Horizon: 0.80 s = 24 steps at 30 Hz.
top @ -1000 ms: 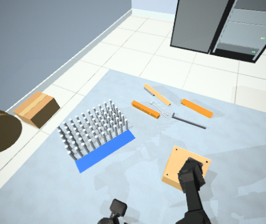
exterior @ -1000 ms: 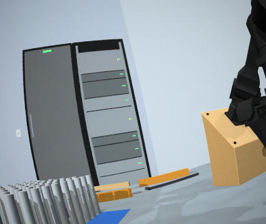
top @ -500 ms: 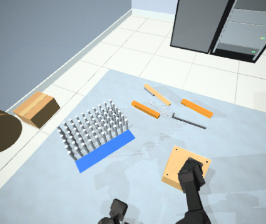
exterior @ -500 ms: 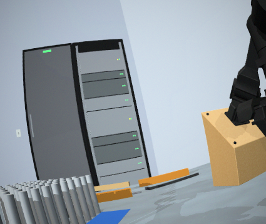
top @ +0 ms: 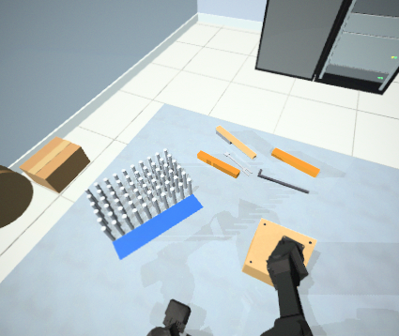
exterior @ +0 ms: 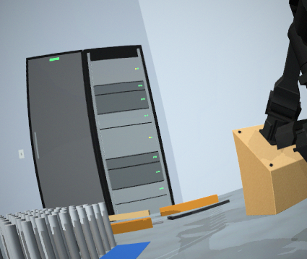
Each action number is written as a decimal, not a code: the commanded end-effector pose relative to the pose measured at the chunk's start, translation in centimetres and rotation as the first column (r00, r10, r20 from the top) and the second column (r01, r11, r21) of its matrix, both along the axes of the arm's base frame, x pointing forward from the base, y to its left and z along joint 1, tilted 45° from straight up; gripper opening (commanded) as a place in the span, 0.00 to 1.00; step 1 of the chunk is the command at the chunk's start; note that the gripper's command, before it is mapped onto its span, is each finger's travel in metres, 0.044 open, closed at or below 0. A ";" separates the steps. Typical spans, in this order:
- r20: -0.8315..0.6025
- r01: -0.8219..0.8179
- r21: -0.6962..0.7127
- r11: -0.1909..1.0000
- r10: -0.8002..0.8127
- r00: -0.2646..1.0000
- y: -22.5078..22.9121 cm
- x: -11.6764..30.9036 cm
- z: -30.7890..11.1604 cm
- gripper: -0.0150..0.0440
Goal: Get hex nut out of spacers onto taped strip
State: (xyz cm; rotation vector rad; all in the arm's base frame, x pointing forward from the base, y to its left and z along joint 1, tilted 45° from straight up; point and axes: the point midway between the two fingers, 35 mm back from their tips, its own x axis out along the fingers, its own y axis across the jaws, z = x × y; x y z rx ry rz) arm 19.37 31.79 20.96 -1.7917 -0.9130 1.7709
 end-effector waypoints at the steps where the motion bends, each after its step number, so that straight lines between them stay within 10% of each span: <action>1: -0.006 0.003 -0.011 1.000 -0.003 1.000 0.5 0.0 -0.9 0.73; 24: -0.008 0.004 -0.009 1.000 -0.004 1.000 3.2 -0.3 -3.5 0.73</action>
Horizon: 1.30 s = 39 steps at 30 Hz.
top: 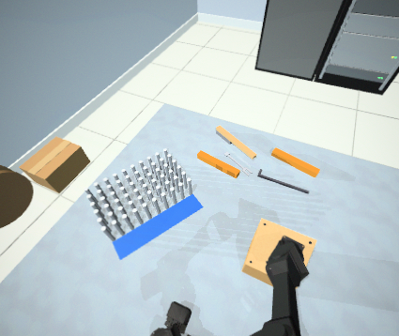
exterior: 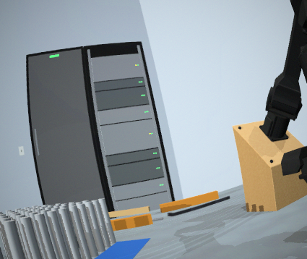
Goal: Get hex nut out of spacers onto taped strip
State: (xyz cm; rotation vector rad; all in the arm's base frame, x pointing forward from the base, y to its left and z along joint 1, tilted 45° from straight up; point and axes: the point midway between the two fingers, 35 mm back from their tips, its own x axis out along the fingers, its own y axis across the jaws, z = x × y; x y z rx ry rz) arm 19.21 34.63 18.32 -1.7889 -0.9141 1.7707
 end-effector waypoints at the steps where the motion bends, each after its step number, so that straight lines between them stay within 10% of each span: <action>1: -0.006 0.004 -0.011 1.000 -0.004 1.000 0.4 -0.1 -1.0 0.73; 31: -0.007 0.004 -0.009 1.000 -0.004 1.000 1.3 -0.3 -1.8 0.49; 39: -0.005 0.001 -0.011 1.000 -0.001 1.000 -2.6 0.0 2.0 0.25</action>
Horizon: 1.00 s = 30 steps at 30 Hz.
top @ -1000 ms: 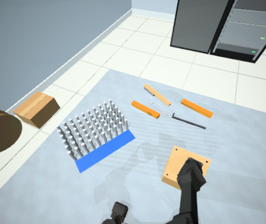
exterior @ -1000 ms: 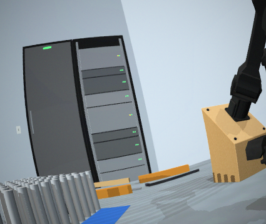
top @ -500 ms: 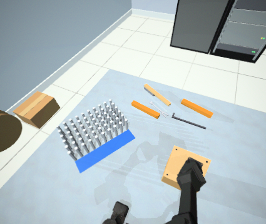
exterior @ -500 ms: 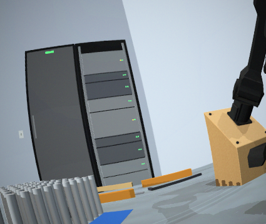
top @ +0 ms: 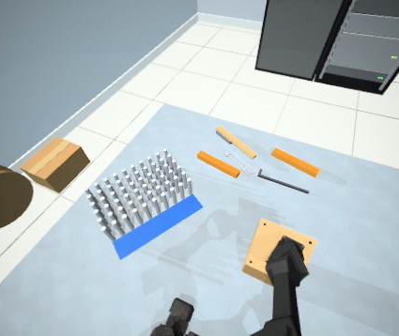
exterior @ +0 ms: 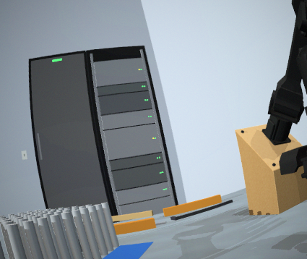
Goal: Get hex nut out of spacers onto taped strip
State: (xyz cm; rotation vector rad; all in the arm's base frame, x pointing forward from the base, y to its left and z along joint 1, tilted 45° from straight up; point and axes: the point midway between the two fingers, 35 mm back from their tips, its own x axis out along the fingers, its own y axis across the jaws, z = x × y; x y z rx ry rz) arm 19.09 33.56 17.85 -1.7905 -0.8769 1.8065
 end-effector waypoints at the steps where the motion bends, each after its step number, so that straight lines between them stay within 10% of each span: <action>1: 0.014 -0.004 0.022 1.000 0.004 1.000 -1.9 0.1 2.7 0.25; 30: 0.018 0.005 0.021 1.000 -0.005 1.000 -3.1 -1.4 -0.8 0.25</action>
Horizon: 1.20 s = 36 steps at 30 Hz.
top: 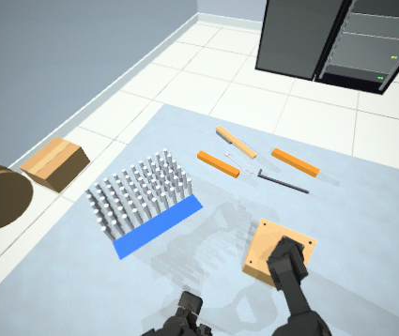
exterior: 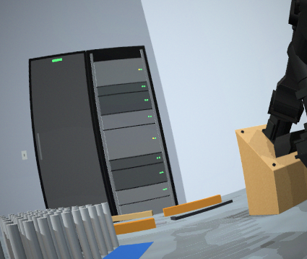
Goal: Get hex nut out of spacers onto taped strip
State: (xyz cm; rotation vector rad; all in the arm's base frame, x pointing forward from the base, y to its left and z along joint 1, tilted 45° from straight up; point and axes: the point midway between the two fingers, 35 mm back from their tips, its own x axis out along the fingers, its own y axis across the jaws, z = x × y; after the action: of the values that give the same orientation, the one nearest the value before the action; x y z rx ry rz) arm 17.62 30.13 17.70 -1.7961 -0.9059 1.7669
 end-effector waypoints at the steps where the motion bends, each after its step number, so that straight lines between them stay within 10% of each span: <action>1: -0.004 0.004 -0.008 1.000 -0.004 1.000 0.4 0.0 -0.7 0.25; 31: 0.000 -0.004 0.005 1.000 0.004 1.000 4.0 0.0 -3.5 0.25; 36: -0.001 -0.007 0.006 1.000 0.007 1.000 3.8 -0.1 -3.1 0.48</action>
State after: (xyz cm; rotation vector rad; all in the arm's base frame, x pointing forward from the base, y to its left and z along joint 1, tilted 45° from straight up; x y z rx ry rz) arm 17.55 33.90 14.54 -1.7898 -0.9167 1.7684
